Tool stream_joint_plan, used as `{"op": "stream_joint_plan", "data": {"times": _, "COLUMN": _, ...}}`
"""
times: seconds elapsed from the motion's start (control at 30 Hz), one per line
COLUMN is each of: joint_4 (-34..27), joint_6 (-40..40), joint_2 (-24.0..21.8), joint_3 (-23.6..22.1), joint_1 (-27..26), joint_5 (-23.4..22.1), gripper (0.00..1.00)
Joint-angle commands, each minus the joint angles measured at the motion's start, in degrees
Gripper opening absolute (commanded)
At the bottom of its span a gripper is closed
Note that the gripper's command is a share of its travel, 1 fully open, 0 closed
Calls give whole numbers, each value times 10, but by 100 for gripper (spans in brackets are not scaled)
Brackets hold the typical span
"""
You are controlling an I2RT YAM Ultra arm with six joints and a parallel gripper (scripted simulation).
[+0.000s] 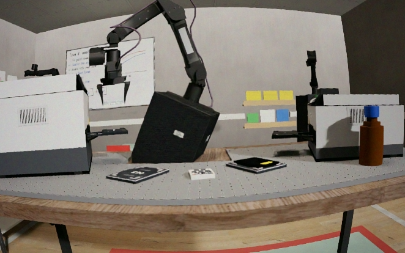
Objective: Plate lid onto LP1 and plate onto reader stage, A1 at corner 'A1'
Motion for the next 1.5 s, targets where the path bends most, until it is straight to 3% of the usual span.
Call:
{"op": "stream_joint_plan", "data": {"times": 0.0, "joint_4": -9, "joint_6": -30, "joint_2": 4, "joint_3": 19, "joint_1": -18, "joint_5": 0, "gripper": 86}}
{"op": "stream_joint_plan", "data": {"times": 0.07, "joint_4": -11, "joint_6": -43, "joint_2": -9, "joint_3": 22, "joint_1": -24, "joint_5": -6, "gripper": 86}}
{"op": "stream_joint_plan", "data": {"times": 0.1, "joint_4": -12, "joint_6": -54, "joint_2": 10, "joint_3": 23, "joint_1": -30, "joint_5": -8, "gripper": 86}}
{"op": "stream_joint_plan", "data": {"times": 0.33, "joint_4": -12, "joint_6": -91, "joint_2": 15, "joint_3": 25, "joint_1": -61, "joint_5": 11, "gripper": 86}}
{"op": "stream_joint_plan", "data": {"times": 1.47, "joint_4": -14, "joint_6": -78, "joint_2": 22, "joint_3": 30, "joint_1": -52, "joint_5": 0, "gripper": 86}}
